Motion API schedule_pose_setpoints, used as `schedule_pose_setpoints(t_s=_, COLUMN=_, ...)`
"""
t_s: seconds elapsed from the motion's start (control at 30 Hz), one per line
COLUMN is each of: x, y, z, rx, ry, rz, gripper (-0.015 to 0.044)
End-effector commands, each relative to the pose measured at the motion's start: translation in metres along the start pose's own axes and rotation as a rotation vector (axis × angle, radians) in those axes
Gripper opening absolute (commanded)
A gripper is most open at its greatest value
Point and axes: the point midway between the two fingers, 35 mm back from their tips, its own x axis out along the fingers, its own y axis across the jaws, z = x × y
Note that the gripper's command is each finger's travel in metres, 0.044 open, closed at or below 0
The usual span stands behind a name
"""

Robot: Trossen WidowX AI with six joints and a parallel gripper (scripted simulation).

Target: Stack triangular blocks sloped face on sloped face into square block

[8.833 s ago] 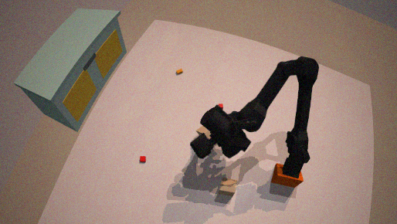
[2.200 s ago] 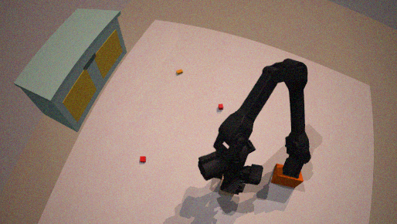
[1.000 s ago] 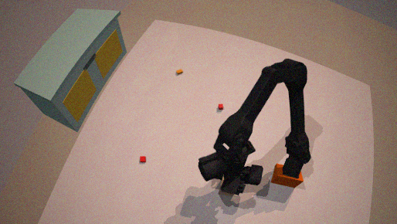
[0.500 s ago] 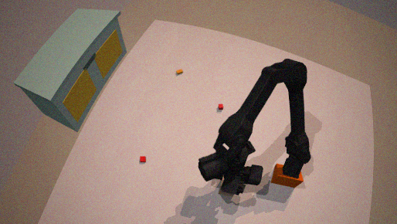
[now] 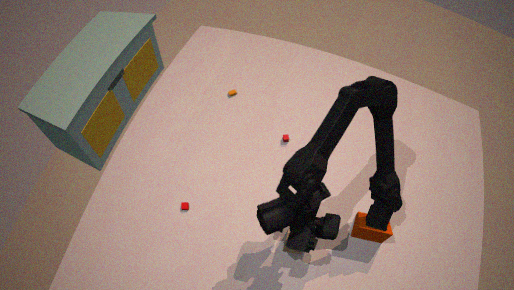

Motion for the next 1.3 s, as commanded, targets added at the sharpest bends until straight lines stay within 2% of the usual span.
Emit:
schedule_pose_setpoints(t_s=0.0, x=0.000, y=0.000, z=0.000, rx=0.000, ry=0.000, rz=-0.001, gripper=0.0440)
schedule_pose_setpoints(t_s=0.2, x=-0.010, y=-0.002, z=0.001, rx=0.000, ry=-0.002, rz=-0.001, gripper=0.0440)
schedule_pose_setpoints(t_s=0.47, x=-0.108, y=0.000, z=0.001, rx=-0.002, ry=-0.003, rz=0.001, gripper=0.0440)
schedule_pose_setpoints(t_s=1.27, x=-0.103, y=-0.002, z=0.002, rx=-0.007, ry=-0.003, rz=-0.007, gripper=0.0440)
